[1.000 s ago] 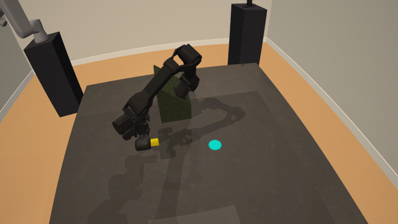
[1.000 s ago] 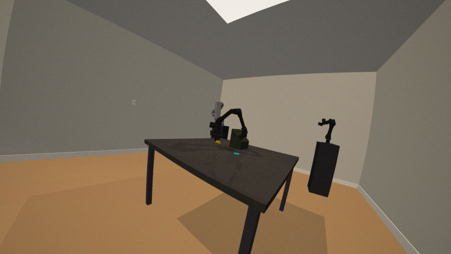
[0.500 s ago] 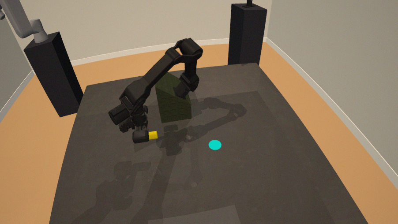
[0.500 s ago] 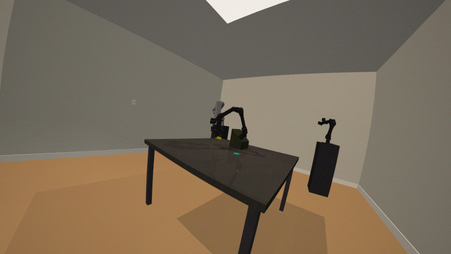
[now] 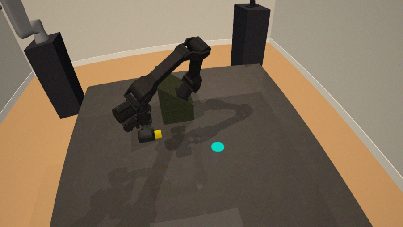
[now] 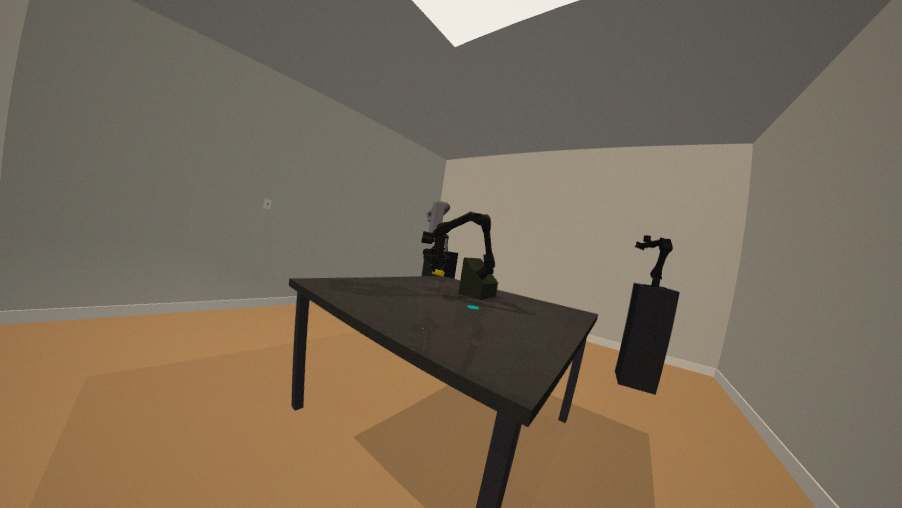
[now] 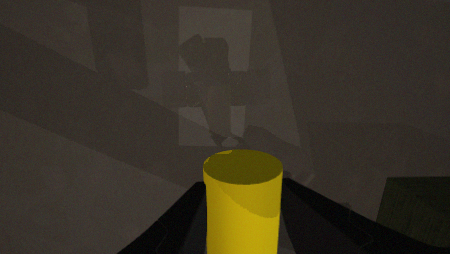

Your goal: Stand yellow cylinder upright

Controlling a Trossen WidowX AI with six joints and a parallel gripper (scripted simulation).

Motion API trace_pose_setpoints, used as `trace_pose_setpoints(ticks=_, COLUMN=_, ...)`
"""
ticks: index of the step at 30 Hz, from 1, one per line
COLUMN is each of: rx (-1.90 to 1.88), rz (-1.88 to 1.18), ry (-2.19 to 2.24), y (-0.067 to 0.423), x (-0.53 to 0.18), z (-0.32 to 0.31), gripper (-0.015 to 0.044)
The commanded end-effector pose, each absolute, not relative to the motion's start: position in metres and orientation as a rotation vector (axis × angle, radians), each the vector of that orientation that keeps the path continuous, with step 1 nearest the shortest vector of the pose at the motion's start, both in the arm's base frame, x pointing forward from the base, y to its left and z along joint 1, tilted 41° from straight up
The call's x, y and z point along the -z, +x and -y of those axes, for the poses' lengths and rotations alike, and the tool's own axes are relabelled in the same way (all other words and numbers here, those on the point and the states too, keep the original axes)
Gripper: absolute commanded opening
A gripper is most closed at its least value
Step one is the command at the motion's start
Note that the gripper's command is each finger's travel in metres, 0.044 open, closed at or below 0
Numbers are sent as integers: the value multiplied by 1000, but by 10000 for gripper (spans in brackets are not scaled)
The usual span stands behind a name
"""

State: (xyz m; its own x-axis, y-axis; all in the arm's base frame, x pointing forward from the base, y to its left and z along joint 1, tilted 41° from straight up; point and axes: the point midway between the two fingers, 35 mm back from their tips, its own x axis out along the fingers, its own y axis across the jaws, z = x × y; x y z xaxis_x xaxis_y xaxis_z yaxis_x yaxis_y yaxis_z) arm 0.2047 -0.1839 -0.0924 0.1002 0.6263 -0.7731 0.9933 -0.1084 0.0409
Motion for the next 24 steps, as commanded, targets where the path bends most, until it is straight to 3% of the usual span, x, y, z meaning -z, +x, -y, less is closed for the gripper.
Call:
trace_pose_setpoints(ticks=1, rx=774, rz=-1579, ry=1770, y=212, x=81, z=180, gripper=105)
trace_pose_setpoints(ticks=24, rx=558, rz=-1586, ry=1563, y=249, x=26, z=140, gripper=105)
